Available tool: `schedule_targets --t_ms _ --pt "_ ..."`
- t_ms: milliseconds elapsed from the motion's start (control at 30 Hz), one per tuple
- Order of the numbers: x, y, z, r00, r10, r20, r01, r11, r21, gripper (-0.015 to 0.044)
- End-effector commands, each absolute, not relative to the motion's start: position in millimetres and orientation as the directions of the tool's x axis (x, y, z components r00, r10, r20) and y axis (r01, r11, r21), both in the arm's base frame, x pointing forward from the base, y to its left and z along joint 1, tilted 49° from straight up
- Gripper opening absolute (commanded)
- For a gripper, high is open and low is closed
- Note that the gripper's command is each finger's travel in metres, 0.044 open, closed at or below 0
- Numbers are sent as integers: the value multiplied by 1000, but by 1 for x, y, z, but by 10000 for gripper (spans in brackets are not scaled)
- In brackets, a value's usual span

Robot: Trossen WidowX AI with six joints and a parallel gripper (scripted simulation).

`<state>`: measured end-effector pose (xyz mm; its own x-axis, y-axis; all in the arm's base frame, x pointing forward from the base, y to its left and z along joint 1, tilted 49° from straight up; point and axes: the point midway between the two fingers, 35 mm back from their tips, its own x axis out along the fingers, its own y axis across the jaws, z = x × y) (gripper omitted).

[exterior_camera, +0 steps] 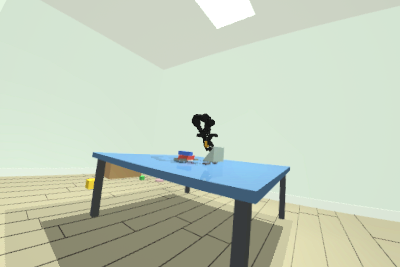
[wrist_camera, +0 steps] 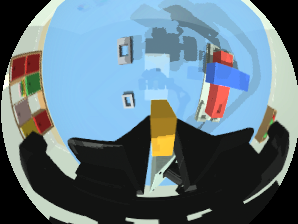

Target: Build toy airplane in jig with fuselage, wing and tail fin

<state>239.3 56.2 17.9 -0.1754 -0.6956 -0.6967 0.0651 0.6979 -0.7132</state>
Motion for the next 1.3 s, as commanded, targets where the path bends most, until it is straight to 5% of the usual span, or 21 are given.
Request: schedule_targets --t_ms 0,1267 --pt "240 46 28 -167 -694 -700 64 701 -710 0" --pt "215 -53 95 -169 -705 -688 88 685 -723 0"
